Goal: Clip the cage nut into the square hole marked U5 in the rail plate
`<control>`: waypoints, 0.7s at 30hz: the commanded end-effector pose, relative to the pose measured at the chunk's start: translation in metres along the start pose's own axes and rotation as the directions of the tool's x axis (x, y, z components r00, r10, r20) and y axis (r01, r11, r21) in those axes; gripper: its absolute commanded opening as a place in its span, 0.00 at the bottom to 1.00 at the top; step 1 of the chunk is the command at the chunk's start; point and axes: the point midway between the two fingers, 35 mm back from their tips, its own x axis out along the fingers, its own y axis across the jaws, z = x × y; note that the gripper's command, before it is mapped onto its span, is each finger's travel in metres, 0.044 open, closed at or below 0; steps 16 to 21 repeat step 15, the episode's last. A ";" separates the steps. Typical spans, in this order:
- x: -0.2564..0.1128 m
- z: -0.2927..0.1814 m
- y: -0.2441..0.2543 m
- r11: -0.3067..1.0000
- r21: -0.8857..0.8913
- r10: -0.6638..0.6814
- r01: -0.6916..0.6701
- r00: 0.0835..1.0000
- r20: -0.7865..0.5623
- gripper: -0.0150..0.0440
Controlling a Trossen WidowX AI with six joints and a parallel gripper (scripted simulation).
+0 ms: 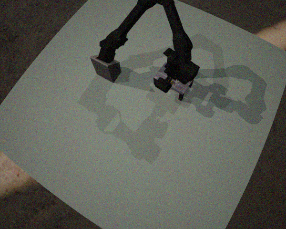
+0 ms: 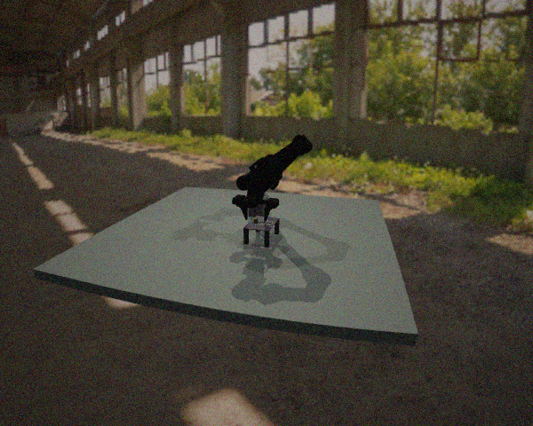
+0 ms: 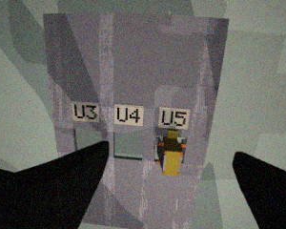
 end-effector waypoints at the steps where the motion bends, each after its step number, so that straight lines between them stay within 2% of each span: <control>1: 0.000 0.000 0.000 1.000 0.000 0.000 0.000 1.000 0.000 1.00; 7: -0.050 -0.002 -0.001 1.000 -0.003 -0.001 0.001 1.000 0.021 1.00; 21: -0.050 -0.001 -0.003 1.000 -0.003 -0.001 0.001 1.000 0.021 1.00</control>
